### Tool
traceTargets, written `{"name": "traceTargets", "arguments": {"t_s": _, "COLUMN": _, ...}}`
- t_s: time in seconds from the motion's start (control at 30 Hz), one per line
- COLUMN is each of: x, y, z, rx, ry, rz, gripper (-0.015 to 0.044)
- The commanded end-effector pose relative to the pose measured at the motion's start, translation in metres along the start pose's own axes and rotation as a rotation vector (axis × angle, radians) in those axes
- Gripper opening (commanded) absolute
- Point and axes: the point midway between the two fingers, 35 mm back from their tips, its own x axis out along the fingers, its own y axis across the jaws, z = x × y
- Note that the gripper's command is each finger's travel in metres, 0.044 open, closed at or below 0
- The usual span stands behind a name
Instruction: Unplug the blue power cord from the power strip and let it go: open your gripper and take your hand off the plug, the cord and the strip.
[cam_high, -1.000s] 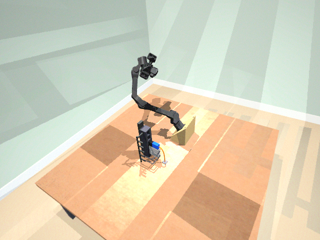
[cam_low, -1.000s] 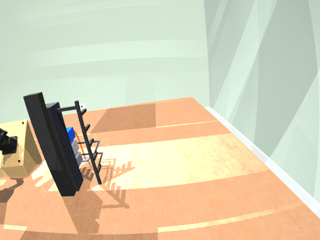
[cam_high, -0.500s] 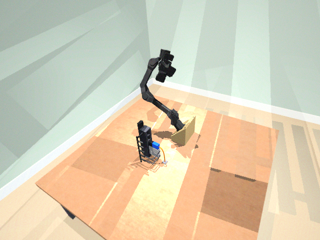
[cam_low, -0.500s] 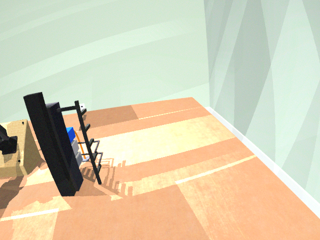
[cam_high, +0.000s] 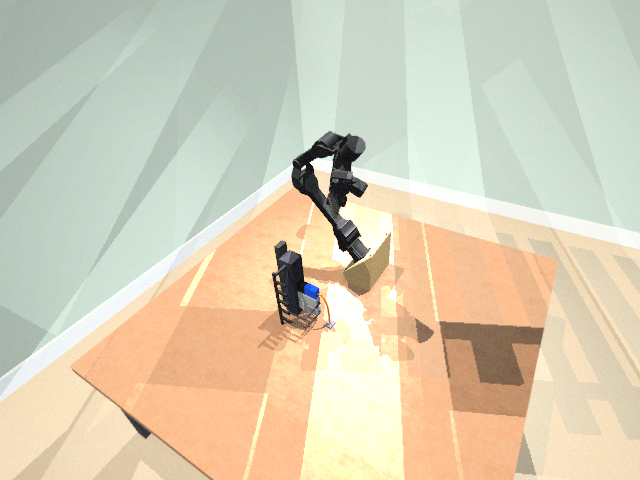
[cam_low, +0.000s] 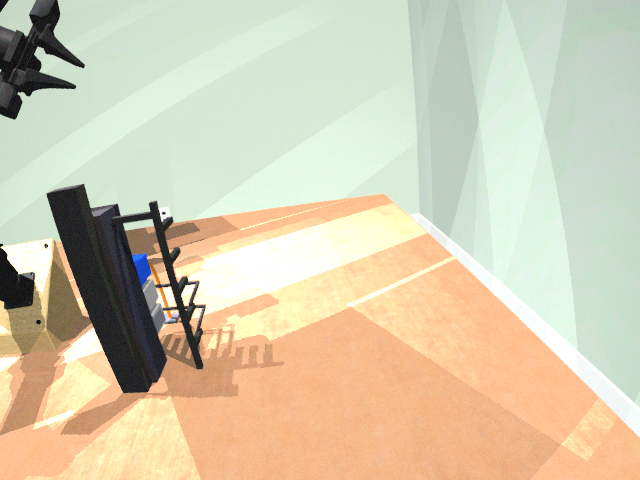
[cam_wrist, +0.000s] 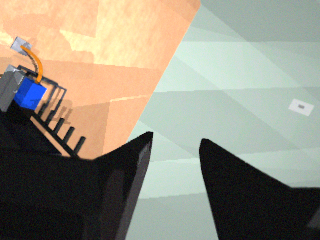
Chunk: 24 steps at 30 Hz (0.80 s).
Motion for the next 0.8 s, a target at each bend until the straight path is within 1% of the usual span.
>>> {"name": "traceTargets", "arguments": {"t_s": 0.0, "x": 0.066, "y": 0.030, "z": 0.000, "rx": 0.117, "ry": 0.020, "rz": 0.240, "gripper": 0.0160}}
{"name": "traceTargets", "arguments": {"t_s": 0.23, "x": 0.151, "y": 0.103, "z": -0.006, "rx": 0.336, "ry": 0.061, "rz": 0.627, "gripper": 0.0160}}
{"name": "traceTargets", "arguments": {"t_s": 0.43, "x": 0.198, "y": 0.185, "z": -0.006, "rx": 0.544, "ry": 0.111, "rz": 0.976, "gripper": 0.0160}}
{"name": "traceTargets", "arguments": {"t_s": 0.53, "x": 0.202, "y": 0.196, "z": -0.006, "rx": 0.569, "ry": 0.117, "rz": 1.019, "gripper": 0.0160}}
{"name": "traceTargets", "arguments": {"t_s": 0.77, "x": 0.203, "y": 0.195, "z": -0.007, "rx": 0.569, "ry": 0.118, "rz": 1.019, "gripper": 0.0160}}
